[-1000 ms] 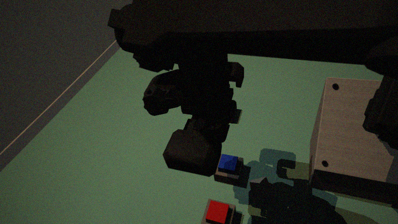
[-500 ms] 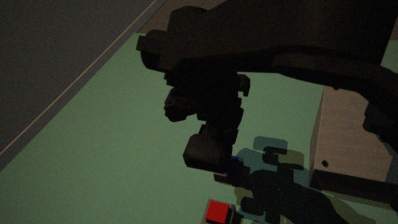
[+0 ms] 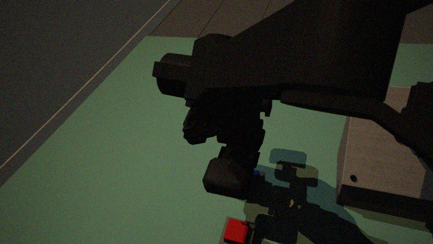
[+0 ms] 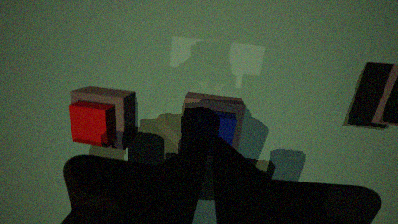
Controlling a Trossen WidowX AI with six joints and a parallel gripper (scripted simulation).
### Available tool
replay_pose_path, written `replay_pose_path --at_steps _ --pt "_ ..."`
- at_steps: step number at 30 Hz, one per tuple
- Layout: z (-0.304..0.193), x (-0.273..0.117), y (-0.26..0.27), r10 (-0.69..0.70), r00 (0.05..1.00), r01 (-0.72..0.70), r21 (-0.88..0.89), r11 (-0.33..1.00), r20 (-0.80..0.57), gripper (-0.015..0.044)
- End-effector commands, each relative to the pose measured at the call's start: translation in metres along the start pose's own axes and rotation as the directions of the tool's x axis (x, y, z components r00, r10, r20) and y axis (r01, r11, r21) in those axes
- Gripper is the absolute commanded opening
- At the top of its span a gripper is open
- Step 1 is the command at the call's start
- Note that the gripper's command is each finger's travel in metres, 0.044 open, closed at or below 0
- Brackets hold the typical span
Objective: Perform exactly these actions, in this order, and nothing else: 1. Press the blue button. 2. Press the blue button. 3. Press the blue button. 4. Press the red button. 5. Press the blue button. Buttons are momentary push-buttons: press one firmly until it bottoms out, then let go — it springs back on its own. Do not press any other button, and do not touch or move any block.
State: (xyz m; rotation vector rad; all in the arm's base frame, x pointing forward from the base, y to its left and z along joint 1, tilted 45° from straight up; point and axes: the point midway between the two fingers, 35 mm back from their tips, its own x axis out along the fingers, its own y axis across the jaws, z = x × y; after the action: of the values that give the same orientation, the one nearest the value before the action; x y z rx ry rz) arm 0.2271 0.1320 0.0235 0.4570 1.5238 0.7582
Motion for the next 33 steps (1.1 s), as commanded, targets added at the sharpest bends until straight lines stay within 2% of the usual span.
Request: replay_pose_path --at_steps 1,10,33 --pt "-0.004 0.011 -0.001 0.005 1.000 -0.005 0.012 1.000 -0.012 0.0020" --pt "-0.005 0.024 -0.001 0.006 1.000 -0.006 0.013 1.000 -0.013 0.0020" --pt "-0.005 0.024 -0.001 0.006 1.000 -0.006 0.013 1.000 -0.013 0.0020"
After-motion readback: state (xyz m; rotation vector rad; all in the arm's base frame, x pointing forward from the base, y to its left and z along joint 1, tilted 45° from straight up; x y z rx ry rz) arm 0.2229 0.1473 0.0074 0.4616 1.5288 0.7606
